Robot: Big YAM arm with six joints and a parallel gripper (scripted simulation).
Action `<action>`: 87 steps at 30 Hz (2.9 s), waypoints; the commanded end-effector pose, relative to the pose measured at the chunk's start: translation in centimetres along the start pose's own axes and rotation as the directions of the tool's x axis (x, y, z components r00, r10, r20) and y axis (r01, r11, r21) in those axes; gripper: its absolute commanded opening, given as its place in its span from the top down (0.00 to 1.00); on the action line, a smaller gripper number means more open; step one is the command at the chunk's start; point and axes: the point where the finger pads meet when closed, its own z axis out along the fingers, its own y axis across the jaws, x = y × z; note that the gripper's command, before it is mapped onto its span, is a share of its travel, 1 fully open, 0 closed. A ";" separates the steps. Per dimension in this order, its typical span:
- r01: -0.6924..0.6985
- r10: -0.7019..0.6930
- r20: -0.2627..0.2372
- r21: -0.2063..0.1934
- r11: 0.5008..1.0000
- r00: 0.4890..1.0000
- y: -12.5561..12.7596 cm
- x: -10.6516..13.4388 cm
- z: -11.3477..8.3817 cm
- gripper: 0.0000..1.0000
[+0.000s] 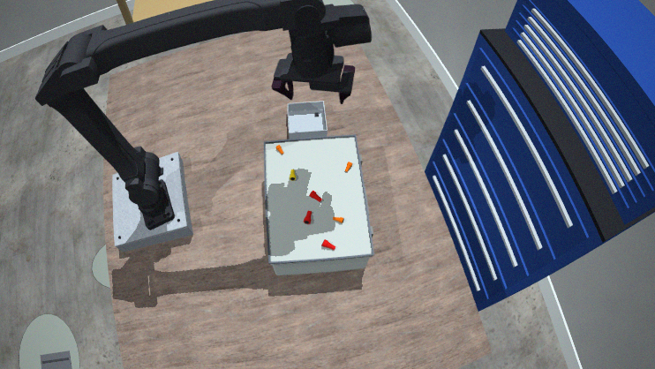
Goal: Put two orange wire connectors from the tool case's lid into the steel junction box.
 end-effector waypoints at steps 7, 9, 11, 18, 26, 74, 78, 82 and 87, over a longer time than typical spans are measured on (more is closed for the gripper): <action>0.242 -0.244 -0.031 -0.053 0.969 0.969 0.9 -3.7 0.5 0.00; 0.264 -0.266 -0.034 -0.060 0.963 0.963 1.2 -4.1 0.6 0.00; 0.277 -0.280 -0.035 -0.062 0.959 0.959 1.3 -4.3 0.7 0.00; 0.278 -0.281 -0.035 -0.062 0.959 0.959 1.2 -4.3 0.6 0.00; 0.272 -0.275 -0.036 -0.072 0.960 0.961 1.4 -3.9 1.0 0.00; 0.266 -0.270 -0.038 -0.079 0.961 0.962 1.5 -3.7 1.2 0.00; 0.266 -0.270 -0.038 -0.079 0.961 0.962 1.5 -3.7 1.2 0.00; 0.266 -0.270 -0.038 -0.079 0.961 0.962 1.5 -3.7 1.2 0.00; 0.266 -0.270 -0.038 -0.079 0.961 0.962 1.5 -3.7 1.2 1.00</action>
